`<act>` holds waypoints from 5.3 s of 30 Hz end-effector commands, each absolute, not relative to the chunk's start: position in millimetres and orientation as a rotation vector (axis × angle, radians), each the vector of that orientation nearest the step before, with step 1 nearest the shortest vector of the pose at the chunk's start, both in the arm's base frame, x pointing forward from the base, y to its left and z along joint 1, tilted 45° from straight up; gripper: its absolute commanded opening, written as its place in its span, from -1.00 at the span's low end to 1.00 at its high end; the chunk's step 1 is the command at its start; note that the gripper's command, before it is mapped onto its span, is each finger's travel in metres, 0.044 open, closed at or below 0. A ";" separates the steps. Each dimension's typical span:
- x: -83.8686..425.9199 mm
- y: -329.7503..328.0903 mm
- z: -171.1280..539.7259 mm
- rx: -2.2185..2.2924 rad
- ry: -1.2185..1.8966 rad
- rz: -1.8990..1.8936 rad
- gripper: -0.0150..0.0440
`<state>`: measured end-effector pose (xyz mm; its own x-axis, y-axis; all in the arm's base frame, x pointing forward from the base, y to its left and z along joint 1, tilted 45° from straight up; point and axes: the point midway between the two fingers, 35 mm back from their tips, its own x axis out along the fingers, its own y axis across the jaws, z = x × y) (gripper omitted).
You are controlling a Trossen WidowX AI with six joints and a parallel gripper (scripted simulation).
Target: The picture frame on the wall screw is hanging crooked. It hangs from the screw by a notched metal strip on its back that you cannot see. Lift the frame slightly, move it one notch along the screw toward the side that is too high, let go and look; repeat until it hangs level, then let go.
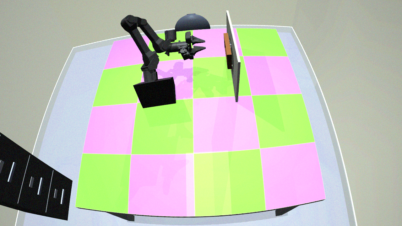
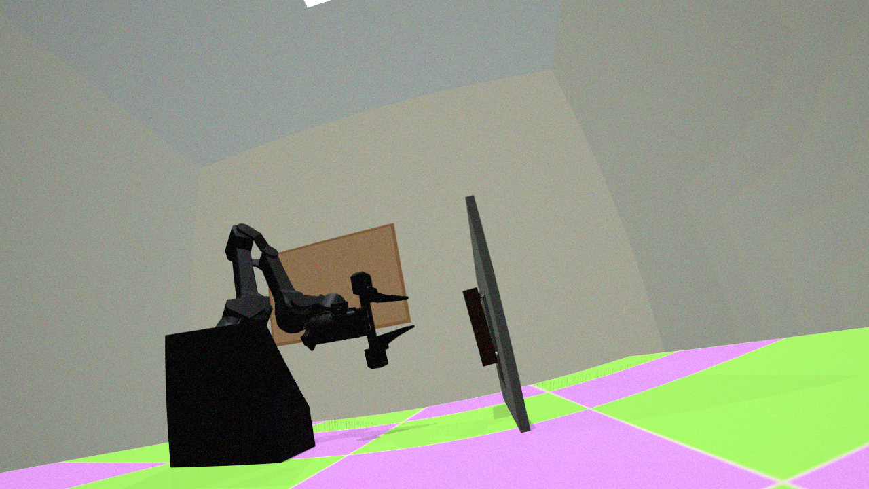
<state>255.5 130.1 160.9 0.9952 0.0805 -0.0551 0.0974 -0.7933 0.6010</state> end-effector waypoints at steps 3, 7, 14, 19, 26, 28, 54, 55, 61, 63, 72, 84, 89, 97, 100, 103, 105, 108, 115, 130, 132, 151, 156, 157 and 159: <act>264.2 132.7 161.3 2.484 0.127 -0.034 0.39; 292.5 137.4 162.4 2.484 0.127 -0.032 0.39; 335.5 137.2 156.6 2.483 0.125 -0.028 0.39; 335.5 137.2 156.6 2.483 0.125 -0.028 0.39; 335.5 137.2 156.6 2.483 0.125 -0.028 0.39; 335.5 137.2 156.6 2.483 0.125 -0.028 0.39; 372.9 140.4 155.5 2.483 0.124 -0.025 0.39; 374.2 140.5 155.4 2.483 0.124 -0.025 0.39; 375.3 140.5 155.3 2.483 0.124 -0.025 0.39; 375.3 140.5 155.3 2.483 0.124 -0.025 0.39; 375.3 140.5 155.3 2.483 0.124 -0.025 0.39; 375.3 140.5 155.3 2.483 0.124 -0.025 0.39; 375.5 140.8 155.6 2.483 0.124 -0.025 0.39; 375.5 140.8 155.6 2.483 0.124 -0.025 -0.14; 375.5 140.8 155.6 2.483 0.124 -0.025 -0.28; 375.5 140.8 155.6 2.483 0.124 -0.025 -0.35; 375.5 140.8 155.6 2.483 0.124 -0.025 -0.39; 375.5 140.8 155.6 2.483 0.124 -0.025 -0.49; 375.5 140.4 155.7 2.483 0.124 -0.025 -0.49; 375.9 136.6 158.1 2.483 0.124 -0.025 -0.49; 376.0 136.0 158.5 2.482 0.124 -0.025 -0.49; 376.6 131.4 162.0 2.482 0.124 -0.025 -0.49; 376.6 131.0 162.3 2.482 0.124 -0.025 -0.49; 376.6 131.1 162.3 2.482 0.124 -0.025 -0.49; 376.6 131.4 162.1 2.482 0.124 -0.025 -0.49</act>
